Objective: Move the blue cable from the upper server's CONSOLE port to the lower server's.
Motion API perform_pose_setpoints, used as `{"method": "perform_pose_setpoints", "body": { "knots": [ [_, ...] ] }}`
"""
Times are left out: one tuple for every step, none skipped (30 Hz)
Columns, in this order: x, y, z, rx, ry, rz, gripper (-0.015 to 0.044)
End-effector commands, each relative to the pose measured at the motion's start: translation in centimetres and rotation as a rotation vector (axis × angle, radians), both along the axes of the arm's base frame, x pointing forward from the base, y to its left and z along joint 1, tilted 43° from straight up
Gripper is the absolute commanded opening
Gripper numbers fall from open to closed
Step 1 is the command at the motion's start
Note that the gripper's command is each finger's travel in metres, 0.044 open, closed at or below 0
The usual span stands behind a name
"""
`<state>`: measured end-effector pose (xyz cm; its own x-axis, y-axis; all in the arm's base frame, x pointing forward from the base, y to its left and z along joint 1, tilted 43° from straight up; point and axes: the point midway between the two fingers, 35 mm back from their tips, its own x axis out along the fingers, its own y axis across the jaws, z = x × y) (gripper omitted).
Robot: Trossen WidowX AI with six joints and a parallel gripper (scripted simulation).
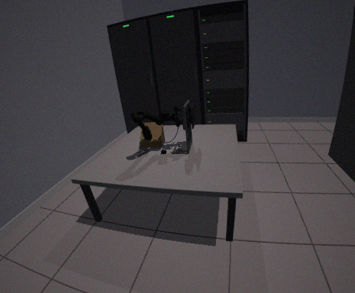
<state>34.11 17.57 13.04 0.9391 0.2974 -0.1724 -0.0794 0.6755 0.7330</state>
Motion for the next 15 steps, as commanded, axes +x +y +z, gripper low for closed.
{"method": "perform_pose_setpoints", "body": {
  "knots": [
    [0.0, 0.2, -0.2, 0.002, 0.006, -0.002, 0.0440],
    [-0.1, 0.1, -0.2, 0.002, 0.006, -0.002, 0.0440],
    [-0.3, 0.1, -0.1, 0.002, 0.006, -0.002, 0.0440],
    [-0.4, 0.1, 0.0, 0.002, 0.006, -0.002, 0.0440],
    [-0.4, 0.1, -0.1, 0.002, 0.006, -0.002, 0.0440],
    [-0.5, 0.1, -0.1, 0.002, 0.006, -0.002, 0.0440],
    [-0.6, 0.1, -0.2, 0.002, 0.006, -0.002, 0.0440],
    [-0.6, 0.1, -0.2, 0.002, 0.006, -0.002, 0.0440],
    [-0.7, 0.1, -0.2, 0.002, 0.006, -0.002, 0.0440],
    [-0.7, 0.1, -0.3, 0.002, 0.007, -0.002, 0.0440],
    [-0.8, 0.1, -0.3, 0.002, 0.007, -0.002, 0.0440],
    [-0.9, 0.1, -0.3, 0.002, 0.007, -0.002, 0.0440],
    [-1.0, 0.1, -0.3, 0.002, 0.007, -0.002, 0.0440],
    [-1.0, 0.1, -0.4, 0.002, 0.007, -0.002, 0.0440],
    [-1.1, 0.1, -0.4, 0.002, 0.007, -0.002, 0.0440]
  ]
}}
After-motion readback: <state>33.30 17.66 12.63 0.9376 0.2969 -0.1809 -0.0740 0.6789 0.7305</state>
